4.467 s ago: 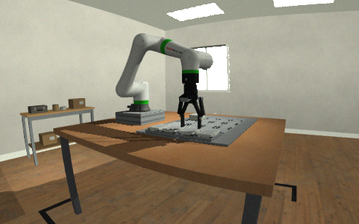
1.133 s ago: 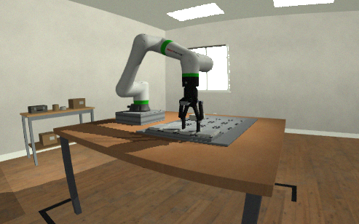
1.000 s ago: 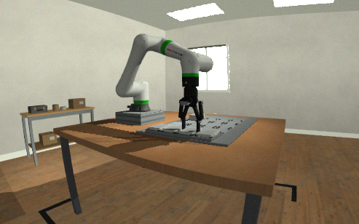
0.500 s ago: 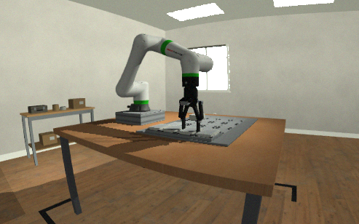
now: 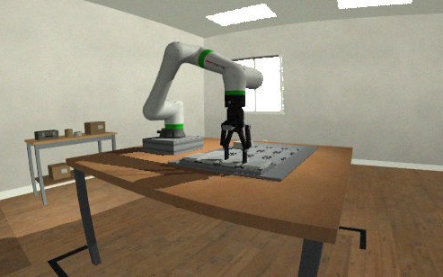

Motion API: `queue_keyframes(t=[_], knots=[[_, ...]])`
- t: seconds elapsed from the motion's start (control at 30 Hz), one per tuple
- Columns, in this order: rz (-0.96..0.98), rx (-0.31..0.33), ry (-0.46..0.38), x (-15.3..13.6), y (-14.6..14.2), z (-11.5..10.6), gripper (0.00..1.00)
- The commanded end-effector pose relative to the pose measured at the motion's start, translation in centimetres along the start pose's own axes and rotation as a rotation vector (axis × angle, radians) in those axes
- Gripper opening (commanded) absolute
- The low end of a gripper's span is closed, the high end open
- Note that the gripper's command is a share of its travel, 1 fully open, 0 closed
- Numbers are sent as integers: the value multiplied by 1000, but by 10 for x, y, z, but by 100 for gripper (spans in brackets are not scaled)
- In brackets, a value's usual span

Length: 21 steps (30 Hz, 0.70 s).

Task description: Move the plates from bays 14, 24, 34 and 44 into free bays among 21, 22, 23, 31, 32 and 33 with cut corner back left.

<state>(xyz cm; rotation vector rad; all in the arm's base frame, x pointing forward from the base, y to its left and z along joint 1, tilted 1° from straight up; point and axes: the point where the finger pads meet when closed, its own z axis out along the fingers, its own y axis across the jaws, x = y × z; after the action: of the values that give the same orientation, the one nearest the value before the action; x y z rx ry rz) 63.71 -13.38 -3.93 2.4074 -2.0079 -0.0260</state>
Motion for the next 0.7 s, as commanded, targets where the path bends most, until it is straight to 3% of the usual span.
queue_keyframes(t=[0.0, 0.67], knots=[[0, 2, 1, 0, -1, -1, 10], [0, 2, 1, 0, -1, -3, 10]])
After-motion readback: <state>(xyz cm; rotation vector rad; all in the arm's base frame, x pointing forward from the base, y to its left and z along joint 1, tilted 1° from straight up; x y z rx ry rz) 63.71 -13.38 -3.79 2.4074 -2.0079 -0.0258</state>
